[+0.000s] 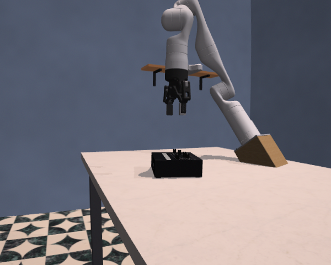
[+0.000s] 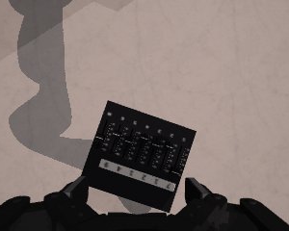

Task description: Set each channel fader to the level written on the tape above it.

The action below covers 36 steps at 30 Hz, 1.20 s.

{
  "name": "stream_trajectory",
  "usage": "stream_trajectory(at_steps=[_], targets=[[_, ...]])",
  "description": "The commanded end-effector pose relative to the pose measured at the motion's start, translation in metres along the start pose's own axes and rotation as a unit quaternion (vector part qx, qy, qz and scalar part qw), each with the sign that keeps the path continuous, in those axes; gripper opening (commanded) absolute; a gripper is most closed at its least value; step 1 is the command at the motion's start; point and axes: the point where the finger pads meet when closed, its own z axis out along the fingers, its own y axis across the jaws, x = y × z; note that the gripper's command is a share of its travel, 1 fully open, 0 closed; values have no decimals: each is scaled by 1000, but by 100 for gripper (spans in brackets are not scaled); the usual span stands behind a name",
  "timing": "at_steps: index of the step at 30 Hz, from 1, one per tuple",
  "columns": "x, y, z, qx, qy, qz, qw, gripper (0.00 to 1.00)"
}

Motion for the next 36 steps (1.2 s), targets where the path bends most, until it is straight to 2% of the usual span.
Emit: stream_trajectory(at_steps=[1,20,28,36], targets=[[0,0,-1,-1,-1,0,1000,100],[-1,1,0,0,0,-16,1000,100],[-1,1,2,2,0,-44,999,100],[-3,3,6,5,1,-107,994,100]])
